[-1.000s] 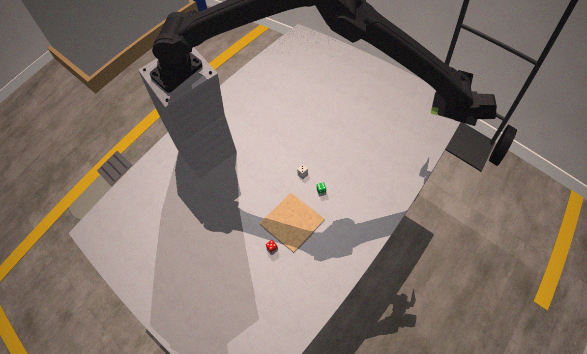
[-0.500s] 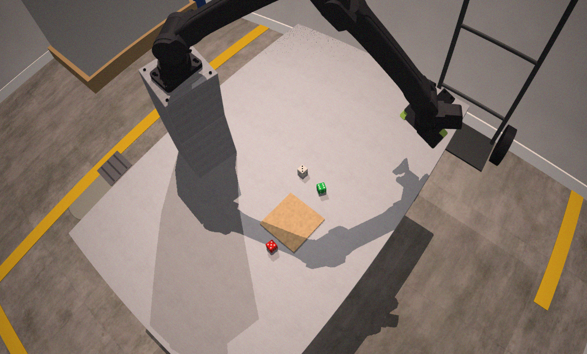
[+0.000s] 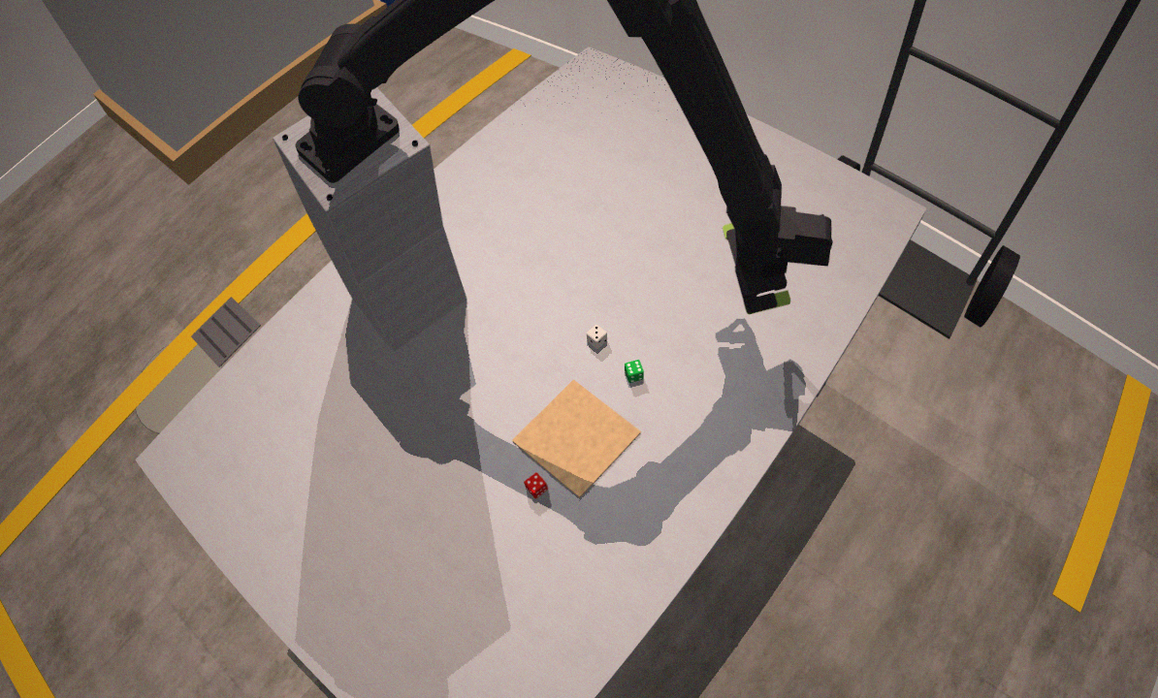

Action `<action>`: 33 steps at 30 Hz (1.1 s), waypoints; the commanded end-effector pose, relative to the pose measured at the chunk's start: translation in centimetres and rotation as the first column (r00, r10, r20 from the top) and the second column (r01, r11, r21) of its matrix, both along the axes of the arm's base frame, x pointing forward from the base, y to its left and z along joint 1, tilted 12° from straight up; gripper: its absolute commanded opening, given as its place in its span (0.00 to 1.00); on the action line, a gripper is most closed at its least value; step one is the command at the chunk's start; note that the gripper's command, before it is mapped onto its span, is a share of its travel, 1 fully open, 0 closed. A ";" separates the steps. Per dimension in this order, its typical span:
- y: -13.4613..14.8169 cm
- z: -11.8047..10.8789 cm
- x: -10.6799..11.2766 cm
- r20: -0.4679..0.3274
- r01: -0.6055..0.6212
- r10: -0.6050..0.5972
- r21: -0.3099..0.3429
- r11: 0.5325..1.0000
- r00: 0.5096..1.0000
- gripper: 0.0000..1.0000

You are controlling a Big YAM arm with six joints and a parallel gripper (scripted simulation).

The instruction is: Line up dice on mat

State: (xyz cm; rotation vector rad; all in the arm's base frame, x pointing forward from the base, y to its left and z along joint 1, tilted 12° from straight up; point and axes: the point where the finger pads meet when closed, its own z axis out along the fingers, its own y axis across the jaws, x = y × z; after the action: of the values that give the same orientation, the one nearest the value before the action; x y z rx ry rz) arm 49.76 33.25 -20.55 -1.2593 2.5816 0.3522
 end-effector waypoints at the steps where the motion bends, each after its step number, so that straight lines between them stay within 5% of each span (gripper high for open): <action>1: -0.9 2.0 0.1 0.010 0.177 -0.177 0.023 0.984 0.984 1.00; 8: -6.0 1.0 -3.6 -0.017 0.395 -0.396 -0.033 0.918 0.918 1.00; 13: -10.0 0.5 -7.2 -0.020 0.559 -0.562 -0.078 0.825 0.827 1.00; 16: -10.1 0.5 -7.3 -0.020 0.562 -0.565 -0.078 0.823 0.825 1.00; 20: -14.2 0.4 -11.4 -0.005 0.709 -0.714 -0.114 0.696 0.700 1.00; 26: -17.5 0.7 -15.0 0.019 0.809 -0.814 -0.134 0.573 0.580 1.00; 33: -18.6 0.8 -16.3 0.028 0.836 -0.842 -0.139 0.531 0.539 1.00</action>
State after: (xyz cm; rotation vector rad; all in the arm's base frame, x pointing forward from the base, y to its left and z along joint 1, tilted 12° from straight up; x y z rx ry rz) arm 31.79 14.14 -20.88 0.0400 2.9551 -0.0523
